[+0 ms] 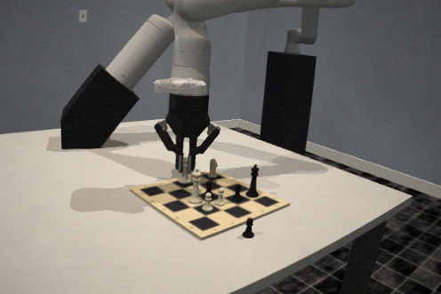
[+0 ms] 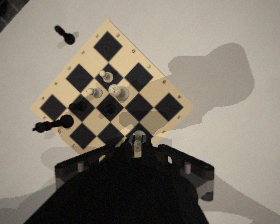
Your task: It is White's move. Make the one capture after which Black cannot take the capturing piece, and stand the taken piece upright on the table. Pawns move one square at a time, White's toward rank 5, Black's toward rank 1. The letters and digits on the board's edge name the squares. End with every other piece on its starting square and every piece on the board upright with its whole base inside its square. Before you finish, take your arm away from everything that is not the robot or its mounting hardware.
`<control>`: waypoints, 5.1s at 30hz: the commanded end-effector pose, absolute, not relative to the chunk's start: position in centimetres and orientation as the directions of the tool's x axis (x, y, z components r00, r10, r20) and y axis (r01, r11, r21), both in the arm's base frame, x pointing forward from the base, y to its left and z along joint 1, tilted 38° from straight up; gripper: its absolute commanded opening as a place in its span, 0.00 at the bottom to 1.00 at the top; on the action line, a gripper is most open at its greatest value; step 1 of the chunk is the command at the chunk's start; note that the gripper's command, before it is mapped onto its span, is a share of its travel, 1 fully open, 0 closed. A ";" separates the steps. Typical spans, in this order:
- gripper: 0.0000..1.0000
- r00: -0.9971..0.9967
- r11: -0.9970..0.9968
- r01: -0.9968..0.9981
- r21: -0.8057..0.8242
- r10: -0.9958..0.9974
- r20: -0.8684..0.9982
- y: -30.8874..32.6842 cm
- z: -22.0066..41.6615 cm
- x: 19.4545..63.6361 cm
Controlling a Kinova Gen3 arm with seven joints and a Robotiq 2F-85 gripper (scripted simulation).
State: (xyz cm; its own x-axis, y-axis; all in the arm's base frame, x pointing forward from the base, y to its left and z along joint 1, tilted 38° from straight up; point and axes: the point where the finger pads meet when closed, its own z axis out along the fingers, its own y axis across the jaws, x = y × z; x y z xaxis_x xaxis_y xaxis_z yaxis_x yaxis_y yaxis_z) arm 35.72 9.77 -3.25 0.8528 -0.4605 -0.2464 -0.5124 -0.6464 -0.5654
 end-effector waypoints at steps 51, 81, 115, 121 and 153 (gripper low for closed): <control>0.00 0.853 -0.646 -0.512 -0.566 -0.461 -0.246 9.9 -3.5 35.8; 0.41 0.853 -0.646 -0.512 -0.566 -0.461 -0.246 9.9 -3.4 35.8; 1.00 0.853 -0.646 -0.512 -0.566 -0.461 -0.246 4.5 3.6 34.9; 1.00 0.853 -0.646 -0.512 -0.566 -0.461 -0.246 4.5 3.6 34.9; 1.00 0.853 -0.646 -0.512 -0.566 -0.461 -0.246 1.7 7.2 34.4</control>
